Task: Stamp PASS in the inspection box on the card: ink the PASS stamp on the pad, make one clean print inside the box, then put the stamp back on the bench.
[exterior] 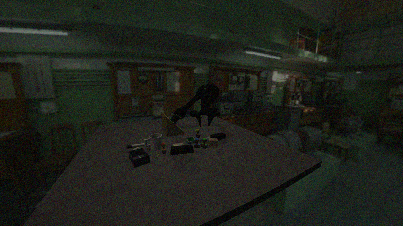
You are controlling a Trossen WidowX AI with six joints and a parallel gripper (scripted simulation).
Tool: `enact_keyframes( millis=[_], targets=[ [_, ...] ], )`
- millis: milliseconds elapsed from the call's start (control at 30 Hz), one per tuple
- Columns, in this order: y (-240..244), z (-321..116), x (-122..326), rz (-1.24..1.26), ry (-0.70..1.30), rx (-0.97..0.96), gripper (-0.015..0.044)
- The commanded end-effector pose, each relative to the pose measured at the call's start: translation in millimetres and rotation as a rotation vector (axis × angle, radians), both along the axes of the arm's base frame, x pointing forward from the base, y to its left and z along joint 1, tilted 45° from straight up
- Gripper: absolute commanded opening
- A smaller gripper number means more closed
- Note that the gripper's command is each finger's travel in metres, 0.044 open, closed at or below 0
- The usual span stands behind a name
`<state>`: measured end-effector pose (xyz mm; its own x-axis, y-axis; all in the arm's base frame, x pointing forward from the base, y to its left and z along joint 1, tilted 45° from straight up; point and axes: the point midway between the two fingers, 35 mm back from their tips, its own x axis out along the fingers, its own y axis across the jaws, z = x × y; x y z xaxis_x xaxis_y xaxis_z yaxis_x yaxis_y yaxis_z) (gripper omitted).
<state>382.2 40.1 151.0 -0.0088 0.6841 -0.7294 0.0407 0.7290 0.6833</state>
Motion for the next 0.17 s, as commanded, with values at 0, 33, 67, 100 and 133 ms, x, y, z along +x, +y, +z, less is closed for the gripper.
enact_keyframes(
  millis=[0, 33, 67, 100, 133],
  targets=[
    [0.2, 0.0, 0.0, 0.000, 0.000, 0.000, 0.0264],
    [0.2, 0.0, 0.0, 0.000, 0.000, 0.000, 0.0264],
    [0.2, 0.0, 0.0, 0.000, 0.000, 0.000, 0.0264],
    [0.2, 0.0, 0.0, 0.000, 0.000, 0.000, 0.0264],
    [0.2, 0.0, 0.0, 0.000, 0.000, 0.000, 0.0264]
  ],
)
